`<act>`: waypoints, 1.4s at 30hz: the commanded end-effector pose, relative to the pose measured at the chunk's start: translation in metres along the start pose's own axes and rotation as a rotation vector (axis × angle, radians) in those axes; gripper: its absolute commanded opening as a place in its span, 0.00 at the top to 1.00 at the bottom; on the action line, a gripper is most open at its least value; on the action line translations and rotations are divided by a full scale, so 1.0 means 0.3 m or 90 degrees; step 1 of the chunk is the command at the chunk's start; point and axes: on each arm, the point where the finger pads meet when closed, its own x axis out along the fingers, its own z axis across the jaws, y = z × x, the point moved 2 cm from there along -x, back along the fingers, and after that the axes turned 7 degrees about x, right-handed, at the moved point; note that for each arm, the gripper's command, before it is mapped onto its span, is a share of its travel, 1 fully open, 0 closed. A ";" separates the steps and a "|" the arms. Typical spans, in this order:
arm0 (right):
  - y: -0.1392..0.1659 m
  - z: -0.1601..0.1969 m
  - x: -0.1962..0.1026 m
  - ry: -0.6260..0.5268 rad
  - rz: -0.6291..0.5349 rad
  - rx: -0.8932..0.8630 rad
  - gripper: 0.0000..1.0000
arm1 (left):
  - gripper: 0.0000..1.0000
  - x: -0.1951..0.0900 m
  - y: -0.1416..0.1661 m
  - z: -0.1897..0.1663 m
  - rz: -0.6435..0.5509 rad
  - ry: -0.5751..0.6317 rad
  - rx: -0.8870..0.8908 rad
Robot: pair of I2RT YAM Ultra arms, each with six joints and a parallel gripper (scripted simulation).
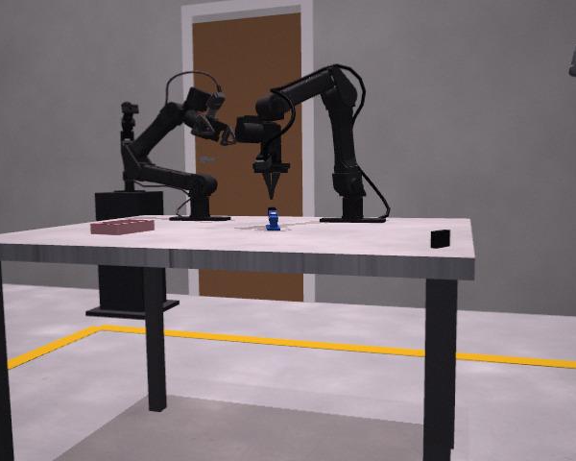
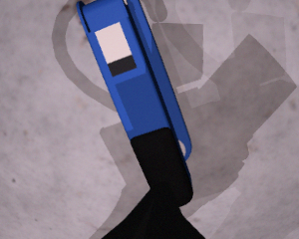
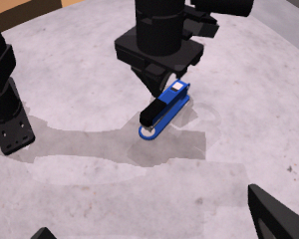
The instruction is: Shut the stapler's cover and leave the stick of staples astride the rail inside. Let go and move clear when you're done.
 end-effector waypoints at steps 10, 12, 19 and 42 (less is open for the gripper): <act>-0.004 -0.002 -0.003 -0.001 -0.007 0.006 0.00 | 1.00 -0.035 0.002 0.002 -0.007 0.000 -0.001; -0.004 -0.002 -0.003 -0.001 -0.007 0.006 0.00 | 1.00 -0.035 0.002 0.002 -0.007 0.000 -0.001; -0.125 -0.003 0.010 0.012 -0.067 0.061 0.00 | 0.21 -0.042 -0.025 -0.011 -0.081 0.046 0.136; -0.410 -0.211 0.170 0.190 -0.155 0.167 0.00 | 0.00 -0.103 0.009 0.074 -0.187 0.132 0.318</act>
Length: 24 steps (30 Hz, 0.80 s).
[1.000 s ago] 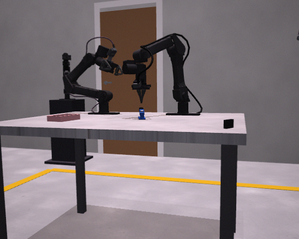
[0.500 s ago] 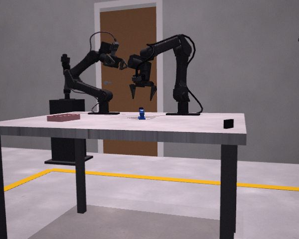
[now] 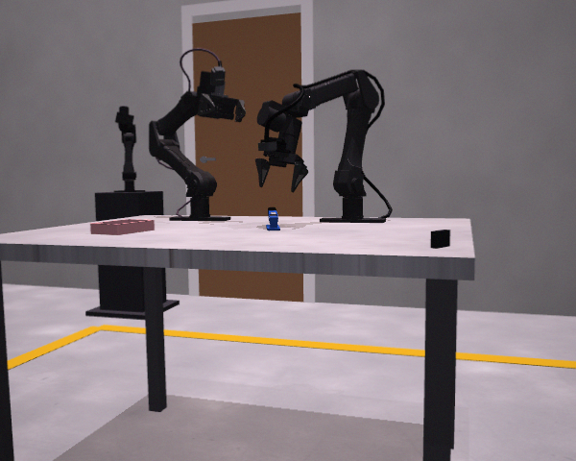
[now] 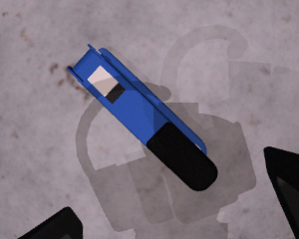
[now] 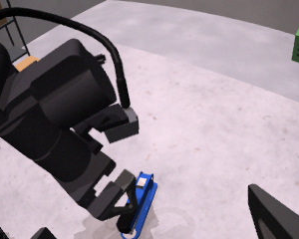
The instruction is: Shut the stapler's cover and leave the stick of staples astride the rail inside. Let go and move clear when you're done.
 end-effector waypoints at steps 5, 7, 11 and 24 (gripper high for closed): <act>-0.207 -0.144 0.110 0.090 -0.103 0.062 0.00 | 0.00 -0.029 0.000 0.015 -0.050 0.037 0.071; -0.239 -0.209 0.138 0.128 -0.121 0.071 0.00 | 0.00 -0.034 0.002 0.020 -0.057 0.041 0.081; -0.290 -0.366 0.177 0.210 -0.154 0.086 0.00 | 0.00 -0.039 0.007 0.028 -0.064 0.044 0.087; -0.315 -0.818 0.144 0.423 -0.198 0.107 0.00 | 0.00 -0.040 0.018 0.038 -0.062 0.041 0.089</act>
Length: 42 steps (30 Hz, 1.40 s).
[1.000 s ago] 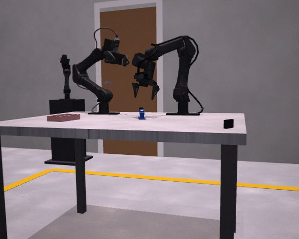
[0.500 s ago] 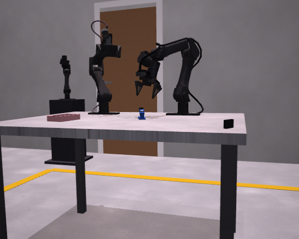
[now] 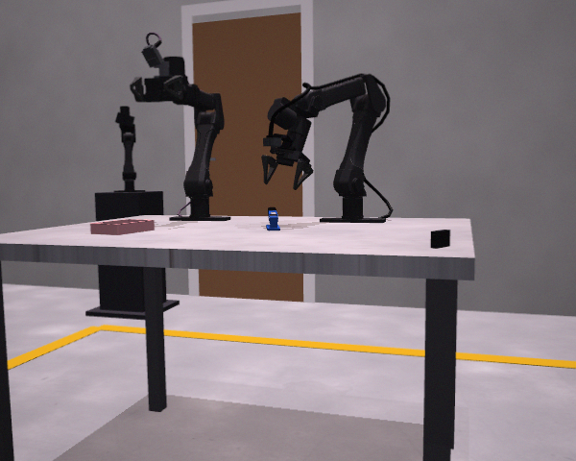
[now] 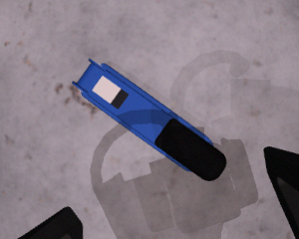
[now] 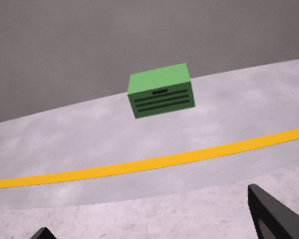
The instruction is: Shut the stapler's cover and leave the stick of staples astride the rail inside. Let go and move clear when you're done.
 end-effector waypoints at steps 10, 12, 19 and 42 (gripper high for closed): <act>-0.104 -0.037 0.028 0.006 -0.056 0.014 0.00 | 0.00 -0.009 0.005 0.007 -0.009 0.004 0.000; -0.104 -0.037 0.028 0.006 -0.056 0.013 0.00 | 0.00 -0.010 -0.004 0.007 -0.011 -0.004 0.007; -0.104 -0.037 0.028 0.006 -0.056 0.013 0.00 | 0.00 -0.201 -0.170 0.130 -0.199 -0.088 0.035; -0.086 -0.031 0.032 0.003 -0.048 0.009 0.00 | 0.00 -0.777 -0.556 0.475 -0.709 -0.266 0.014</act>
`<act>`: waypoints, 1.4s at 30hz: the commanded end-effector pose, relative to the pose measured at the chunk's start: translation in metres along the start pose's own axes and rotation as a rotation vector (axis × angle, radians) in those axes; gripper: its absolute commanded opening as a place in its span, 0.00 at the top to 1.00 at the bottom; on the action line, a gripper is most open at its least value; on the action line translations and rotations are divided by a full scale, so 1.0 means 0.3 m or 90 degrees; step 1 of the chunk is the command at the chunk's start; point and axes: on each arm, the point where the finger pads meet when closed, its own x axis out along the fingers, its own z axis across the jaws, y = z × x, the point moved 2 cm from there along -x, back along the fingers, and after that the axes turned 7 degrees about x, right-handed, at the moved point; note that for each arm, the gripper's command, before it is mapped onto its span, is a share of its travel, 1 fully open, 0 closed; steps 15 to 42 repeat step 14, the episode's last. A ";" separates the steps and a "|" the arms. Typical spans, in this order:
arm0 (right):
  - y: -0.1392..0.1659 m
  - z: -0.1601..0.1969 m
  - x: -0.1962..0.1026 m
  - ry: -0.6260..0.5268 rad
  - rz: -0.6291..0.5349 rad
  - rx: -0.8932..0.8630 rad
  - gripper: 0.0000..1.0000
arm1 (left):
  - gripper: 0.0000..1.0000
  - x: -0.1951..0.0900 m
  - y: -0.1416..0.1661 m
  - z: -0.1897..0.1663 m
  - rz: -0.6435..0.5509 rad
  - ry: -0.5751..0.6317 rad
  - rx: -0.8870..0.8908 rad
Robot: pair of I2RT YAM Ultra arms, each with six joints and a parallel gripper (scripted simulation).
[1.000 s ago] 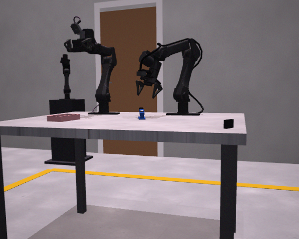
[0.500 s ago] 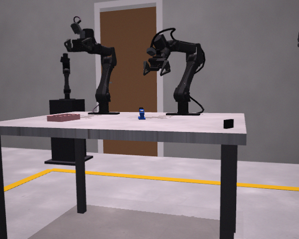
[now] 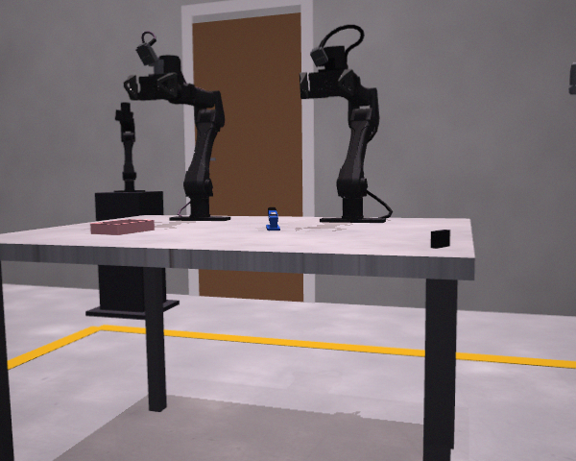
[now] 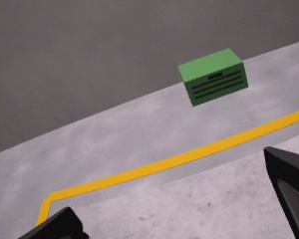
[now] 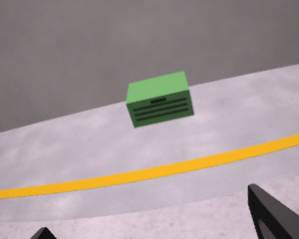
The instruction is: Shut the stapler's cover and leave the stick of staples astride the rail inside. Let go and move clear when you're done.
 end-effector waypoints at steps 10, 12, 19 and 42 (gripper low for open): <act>-0.061 0.005 -0.011 -0.005 -0.030 0.002 0.00 | 0.00 0.092 -0.144 0.101 -0.110 -0.033 -0.004; -0.061 0.005 -0.011 -0.005 -0.030 0.002 0.00 | 0.00 0.093 -0.141 0.106 -0.108 -0.038 -0.004; -0.061 0.005 -0.011 -0.005 -0.030 0.002 0.00 | 0.00 0.093 -0.141 0.106 -0.108 -0.038 -0.004; -0.061 0.005 -0.011 -0.005 -0.030 0.002 0.00 | 0.00 0.093 -0.141 0.106 -0.108 -0.038 -0.004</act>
